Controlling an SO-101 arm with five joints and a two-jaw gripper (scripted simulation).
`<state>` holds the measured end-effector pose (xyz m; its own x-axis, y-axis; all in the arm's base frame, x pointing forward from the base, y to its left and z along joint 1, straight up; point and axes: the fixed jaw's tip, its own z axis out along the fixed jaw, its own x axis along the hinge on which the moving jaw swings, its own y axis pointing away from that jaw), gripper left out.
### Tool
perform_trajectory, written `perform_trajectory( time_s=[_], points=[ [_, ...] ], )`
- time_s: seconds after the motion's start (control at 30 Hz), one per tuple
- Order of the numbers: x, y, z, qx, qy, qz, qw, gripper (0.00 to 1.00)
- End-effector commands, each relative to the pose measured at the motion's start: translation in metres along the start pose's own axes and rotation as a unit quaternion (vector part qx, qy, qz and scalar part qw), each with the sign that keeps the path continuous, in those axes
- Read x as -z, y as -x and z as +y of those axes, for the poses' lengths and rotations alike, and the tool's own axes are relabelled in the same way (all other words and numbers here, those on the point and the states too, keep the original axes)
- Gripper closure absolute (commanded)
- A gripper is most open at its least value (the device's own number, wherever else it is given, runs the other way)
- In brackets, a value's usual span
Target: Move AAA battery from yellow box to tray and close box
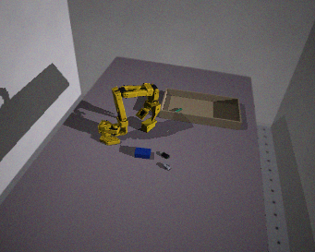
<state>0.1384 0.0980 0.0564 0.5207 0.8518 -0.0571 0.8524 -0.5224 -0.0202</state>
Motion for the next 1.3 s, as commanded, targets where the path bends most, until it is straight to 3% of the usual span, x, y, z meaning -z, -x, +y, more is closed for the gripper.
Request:
perform_trajectory(
  time_s=[0.0, 0.4, 1.27],
  points=[
    [0.0107, -0.0057, 0.0007, -0.001, 0.010, 0.029, 1.000, 0.72],
    [0.0200, -0.0043, 0.0032, -0.001, 0.010, 0.029, 1.000, 0.72],
    [0.0201, -0.0039, 0.0037, -0.001, 0.010, 0.029, 1.000, 0.72]
  ],
)
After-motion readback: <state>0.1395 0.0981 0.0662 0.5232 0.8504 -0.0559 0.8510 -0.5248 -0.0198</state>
